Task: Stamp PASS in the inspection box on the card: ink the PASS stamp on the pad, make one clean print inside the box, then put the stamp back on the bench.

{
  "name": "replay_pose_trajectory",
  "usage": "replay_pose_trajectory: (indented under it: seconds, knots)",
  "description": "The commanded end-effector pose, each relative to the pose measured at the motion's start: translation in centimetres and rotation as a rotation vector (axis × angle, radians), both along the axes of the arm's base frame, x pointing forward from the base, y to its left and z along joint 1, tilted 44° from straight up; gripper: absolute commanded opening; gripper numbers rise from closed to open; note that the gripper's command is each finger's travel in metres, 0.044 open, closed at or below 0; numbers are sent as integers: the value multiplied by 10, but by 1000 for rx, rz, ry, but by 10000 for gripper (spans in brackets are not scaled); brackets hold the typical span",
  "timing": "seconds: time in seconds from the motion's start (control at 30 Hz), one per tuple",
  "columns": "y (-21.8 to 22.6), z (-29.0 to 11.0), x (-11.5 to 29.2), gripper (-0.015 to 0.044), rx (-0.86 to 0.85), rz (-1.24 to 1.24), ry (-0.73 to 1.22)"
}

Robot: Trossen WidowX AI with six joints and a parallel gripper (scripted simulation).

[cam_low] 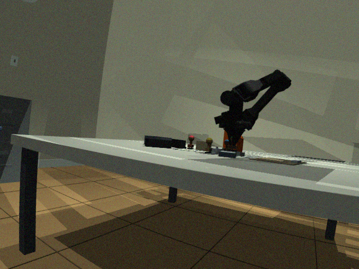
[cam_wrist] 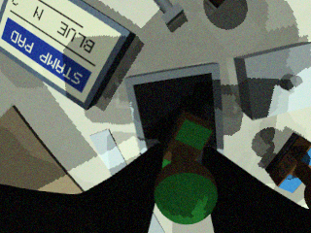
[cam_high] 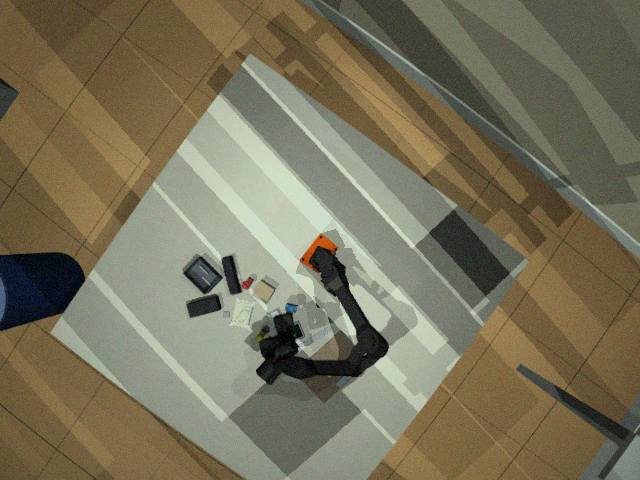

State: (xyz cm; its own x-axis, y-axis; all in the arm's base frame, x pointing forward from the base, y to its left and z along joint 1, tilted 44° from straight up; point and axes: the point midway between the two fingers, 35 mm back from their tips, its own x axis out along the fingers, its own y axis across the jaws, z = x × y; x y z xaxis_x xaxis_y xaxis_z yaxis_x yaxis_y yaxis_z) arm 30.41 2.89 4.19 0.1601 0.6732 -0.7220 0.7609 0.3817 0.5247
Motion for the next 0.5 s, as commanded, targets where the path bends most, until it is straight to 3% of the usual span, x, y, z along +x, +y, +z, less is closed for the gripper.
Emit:
replay_pose_trajectory:
  seconds: [0.0,0.47]
  knots:
    - [-1,2,0,0,2,3,-4]
    - [-14,15,-2,0,0,3,-4]
